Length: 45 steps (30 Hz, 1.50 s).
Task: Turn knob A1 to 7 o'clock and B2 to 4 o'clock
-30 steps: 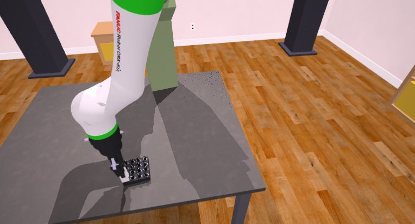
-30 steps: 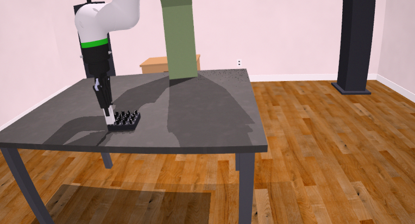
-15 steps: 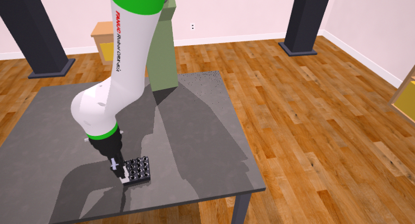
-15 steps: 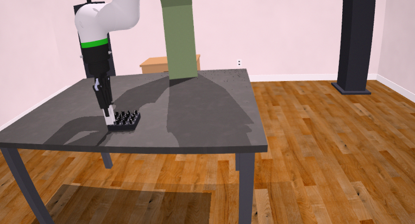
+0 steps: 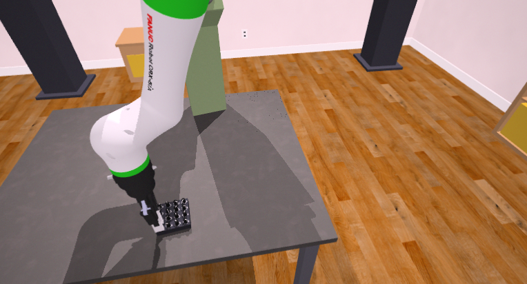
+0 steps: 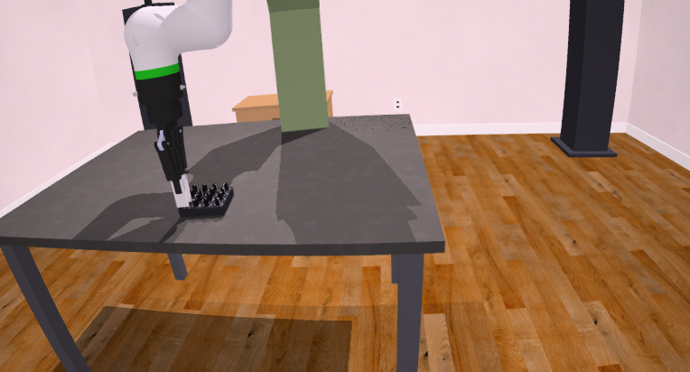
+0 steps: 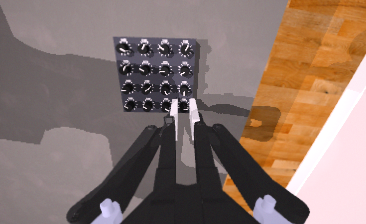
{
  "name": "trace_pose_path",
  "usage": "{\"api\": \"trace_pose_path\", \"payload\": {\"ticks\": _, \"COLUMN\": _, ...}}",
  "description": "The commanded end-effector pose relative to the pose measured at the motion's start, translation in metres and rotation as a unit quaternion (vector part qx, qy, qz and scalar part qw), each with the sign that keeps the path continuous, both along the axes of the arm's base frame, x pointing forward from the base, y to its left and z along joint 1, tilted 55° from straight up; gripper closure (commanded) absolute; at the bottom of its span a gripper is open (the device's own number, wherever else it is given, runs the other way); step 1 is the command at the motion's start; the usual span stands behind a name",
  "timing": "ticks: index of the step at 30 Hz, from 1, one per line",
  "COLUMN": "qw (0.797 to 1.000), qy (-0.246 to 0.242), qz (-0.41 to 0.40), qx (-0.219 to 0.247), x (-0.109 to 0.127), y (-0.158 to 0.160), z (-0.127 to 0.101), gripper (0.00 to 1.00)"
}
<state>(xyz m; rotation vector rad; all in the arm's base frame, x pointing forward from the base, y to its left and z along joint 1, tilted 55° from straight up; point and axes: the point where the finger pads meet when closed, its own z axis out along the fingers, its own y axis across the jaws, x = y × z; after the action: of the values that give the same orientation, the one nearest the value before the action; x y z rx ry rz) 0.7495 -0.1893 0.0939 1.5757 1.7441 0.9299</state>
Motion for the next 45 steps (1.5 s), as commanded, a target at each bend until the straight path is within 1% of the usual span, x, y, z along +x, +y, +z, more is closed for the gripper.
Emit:
{"api": "trace_pose_path", "payload": {"ticks": 1, "qw": 1.0, "qy": 0.0, "qz": 0.0, "qx": 0.0, "x": 0.0, "y": 0.0, "z": 0.0, "gripper": 0.88}}
{"api": "trace_pose_path", "payload": {"ticks": 10, "qw": 1.0, "qy": 0.0, "qz": 0.0, "qx": 0.0, "x": -0.003, "y": -0.001, "z": 0.002, "gripper": 0.88}}
{"api": "trace_pose_path", "payload": {"ticks": 23, "qw": 1.0, "qy": 0.0, "qz": 0.0, "qx": 0.0, "x": -0.029, "y": -0.004, "z": 0.02, "gripper": 0.88}}
{"api": "trace_pose_path", "payload": {"ticks": 42, "qw": 1.0, "qy": 0.0, "qz": 0.001, "qx": -0.001, "x": -0.031, "y": -0.004, "z": 0.022, "gripper": 0.88}}
{"api": "trace_pose_path", "payload": {"ticks": 43, "qw": 1.0, "qy": -0.001, "qz": 0.005, "qx": -0.008, "x": -0.032, "y": -0.004, "z": 0.023, "gripper": 0.88}}
{"api": "trace_pose_path", "payload": {"ticks": 45, "qw": 0.999, "qy": -0.005, "qz": 0.027, "qx": -0.039, "x": -0.037, "y": -0.005, "z": 0.026, "gripper": 0.88}}
